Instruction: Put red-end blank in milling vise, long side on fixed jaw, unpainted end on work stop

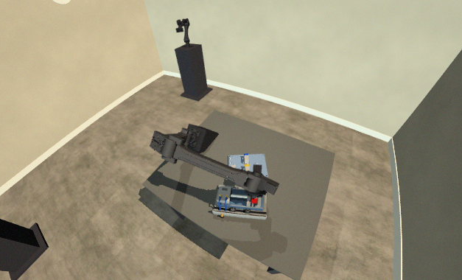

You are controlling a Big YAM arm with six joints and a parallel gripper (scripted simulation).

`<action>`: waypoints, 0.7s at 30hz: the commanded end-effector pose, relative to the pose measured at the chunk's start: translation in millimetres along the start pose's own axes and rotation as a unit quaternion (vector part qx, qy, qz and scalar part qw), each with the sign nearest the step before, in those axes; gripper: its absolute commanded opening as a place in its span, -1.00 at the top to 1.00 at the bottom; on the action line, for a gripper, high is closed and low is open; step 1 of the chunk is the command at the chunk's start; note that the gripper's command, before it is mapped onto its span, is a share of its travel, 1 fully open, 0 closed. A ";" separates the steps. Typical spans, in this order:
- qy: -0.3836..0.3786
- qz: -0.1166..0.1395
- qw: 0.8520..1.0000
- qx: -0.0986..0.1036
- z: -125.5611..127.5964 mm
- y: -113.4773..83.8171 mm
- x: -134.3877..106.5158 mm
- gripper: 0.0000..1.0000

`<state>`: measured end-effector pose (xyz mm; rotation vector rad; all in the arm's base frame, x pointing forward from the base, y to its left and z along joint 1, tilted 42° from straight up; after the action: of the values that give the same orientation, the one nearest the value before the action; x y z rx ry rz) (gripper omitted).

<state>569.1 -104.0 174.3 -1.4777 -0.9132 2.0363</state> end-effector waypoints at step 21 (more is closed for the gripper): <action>0.004 0.001 1.000 -0.003 -2.6 4.3 -2.6 1.00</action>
<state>569.1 -104.1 174.3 -1.4774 -0.9133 2.0366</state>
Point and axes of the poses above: the point where the finger pads meet when closed, its own y axis out along the fingers, its own z axis across the jaws, x = y × z, the point moved 4 cm from there along -y, back along the fingers, and after that the axes turned 4 degrees about y, right-handed, at the moved point
